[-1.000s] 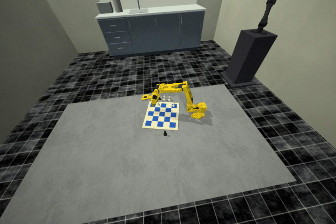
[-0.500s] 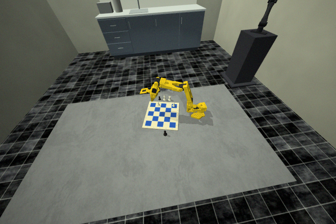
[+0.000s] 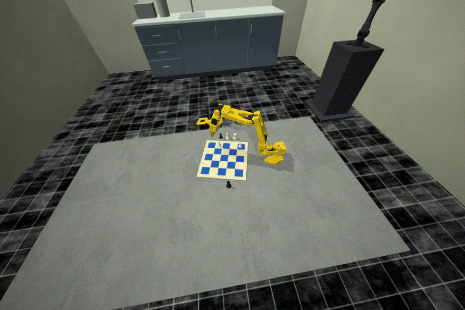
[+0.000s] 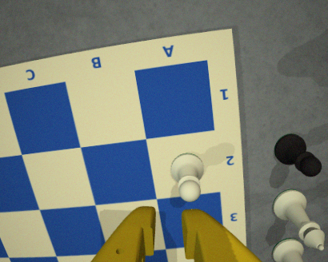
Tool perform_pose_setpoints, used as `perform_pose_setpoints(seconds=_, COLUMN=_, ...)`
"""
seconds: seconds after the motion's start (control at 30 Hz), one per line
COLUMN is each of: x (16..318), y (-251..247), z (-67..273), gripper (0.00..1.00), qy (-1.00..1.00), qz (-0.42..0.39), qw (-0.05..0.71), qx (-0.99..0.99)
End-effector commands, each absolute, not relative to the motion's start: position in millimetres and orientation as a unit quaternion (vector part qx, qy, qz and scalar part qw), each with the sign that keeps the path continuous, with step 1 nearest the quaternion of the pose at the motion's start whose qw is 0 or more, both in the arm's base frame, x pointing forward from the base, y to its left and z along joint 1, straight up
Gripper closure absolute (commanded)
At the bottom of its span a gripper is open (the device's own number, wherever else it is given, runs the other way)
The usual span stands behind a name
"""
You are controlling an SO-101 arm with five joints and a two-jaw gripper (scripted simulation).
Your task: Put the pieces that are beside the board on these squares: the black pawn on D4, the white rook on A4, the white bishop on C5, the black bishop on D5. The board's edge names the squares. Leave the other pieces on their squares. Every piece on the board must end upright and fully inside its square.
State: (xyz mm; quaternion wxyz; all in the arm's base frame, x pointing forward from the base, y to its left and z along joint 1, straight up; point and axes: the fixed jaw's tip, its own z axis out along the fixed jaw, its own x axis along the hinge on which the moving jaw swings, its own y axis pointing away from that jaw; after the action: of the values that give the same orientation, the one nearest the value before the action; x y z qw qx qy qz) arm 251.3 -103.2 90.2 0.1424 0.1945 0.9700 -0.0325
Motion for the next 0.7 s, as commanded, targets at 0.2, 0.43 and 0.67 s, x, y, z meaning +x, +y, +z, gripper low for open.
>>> perform_pose_setpoints(seconds=0.2, x=219.7, y=-162.1, z=71.8, gripper=0.91, qy=0.935, qz=-0.048, qw=0.138, qx=0.322)
perform_pose_setpoints(seconds=0.43, x=219.4, y=-162.2, z=71.4, gripper=0.91, qy=0.935, qz=-0.048, qw=0.138, qx=0.323)
perform_pose_setpoints(seconds=0.67, x=216.0, y=-161.8, z=65.3, gripper=0.91, qy=0.934, qz=-0.048, qw=0.138, qx=0.326)
